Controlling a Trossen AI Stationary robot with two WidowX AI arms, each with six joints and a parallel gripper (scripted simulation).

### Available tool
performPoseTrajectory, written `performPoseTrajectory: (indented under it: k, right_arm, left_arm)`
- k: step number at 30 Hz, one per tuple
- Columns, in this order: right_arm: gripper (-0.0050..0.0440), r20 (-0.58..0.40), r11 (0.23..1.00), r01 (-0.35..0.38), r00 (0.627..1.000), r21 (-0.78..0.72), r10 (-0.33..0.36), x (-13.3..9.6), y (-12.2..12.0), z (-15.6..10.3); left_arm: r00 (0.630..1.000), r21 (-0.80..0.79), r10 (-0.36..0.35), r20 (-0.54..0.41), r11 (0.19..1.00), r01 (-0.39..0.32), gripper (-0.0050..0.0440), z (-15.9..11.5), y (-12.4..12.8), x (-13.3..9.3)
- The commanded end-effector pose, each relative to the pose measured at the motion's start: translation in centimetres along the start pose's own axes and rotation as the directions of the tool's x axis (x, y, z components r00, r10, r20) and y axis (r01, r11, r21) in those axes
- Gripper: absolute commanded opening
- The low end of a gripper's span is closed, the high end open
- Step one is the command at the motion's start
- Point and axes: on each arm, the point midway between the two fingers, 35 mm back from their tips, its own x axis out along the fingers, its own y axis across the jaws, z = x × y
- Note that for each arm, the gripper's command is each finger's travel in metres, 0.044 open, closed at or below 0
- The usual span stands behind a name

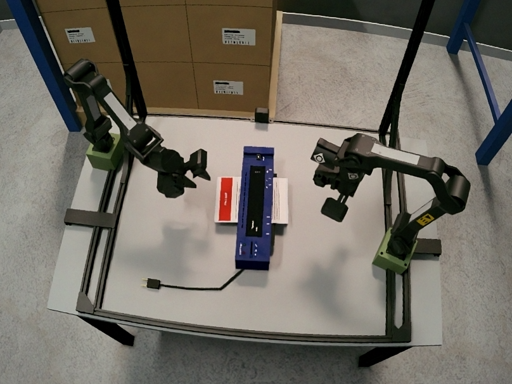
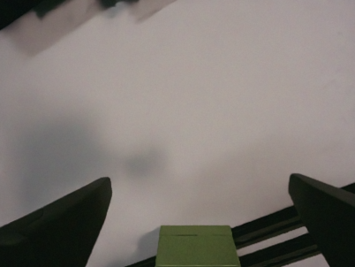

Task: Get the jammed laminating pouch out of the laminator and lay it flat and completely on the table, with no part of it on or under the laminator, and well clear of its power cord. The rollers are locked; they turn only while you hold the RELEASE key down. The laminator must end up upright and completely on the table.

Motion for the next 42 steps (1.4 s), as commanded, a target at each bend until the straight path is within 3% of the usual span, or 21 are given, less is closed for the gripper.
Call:
performPoseTrajectory:
  k: [1,9,15,21,42]
  right_arm:
    - [0.0273,0.017,1.0,-0.022,1.0,-0.021,0.022,-0.5,1.0,0.4]
    - [0.0273,0.04,0.997,-0.073,0.997,0.035,0.072,-0.4,1.0,-0.1]
    - [0.0273,0.04,0.997,-0.073,0.997,0.035,0.072,-0.4,1.0,-0.1]
    - [0.0273,0.039,0.997,-0.073,0.997,0.035,0.072,3.4,-2.3,-0.1]
    - [0.0273,0.039,0.997,-0.073,0.997,0.036,0.071,3.4,-2.3,-0.1]
  left_arm:
    - [1.0,0.0,0.0,0.02,1.0,0.0,0.044,0.2,0.0,-0.4]
    - [1.0,0.0,0.0,0.02,1.0,0.0,0.044,0.2,0.0,-0.4]
    - [1.0,0.0,0.0,0.02,1.0,0.0,0.044,0.2,0.0,-0.4]
    - [1.0,0.0,0.0,0.02,1.0,0.0,0.044,0.2,0.0,-0.4]
    - [1.0,0.0,0.0,0.02,1.0,0.0,0.044,0.2,0.0,-0.4]
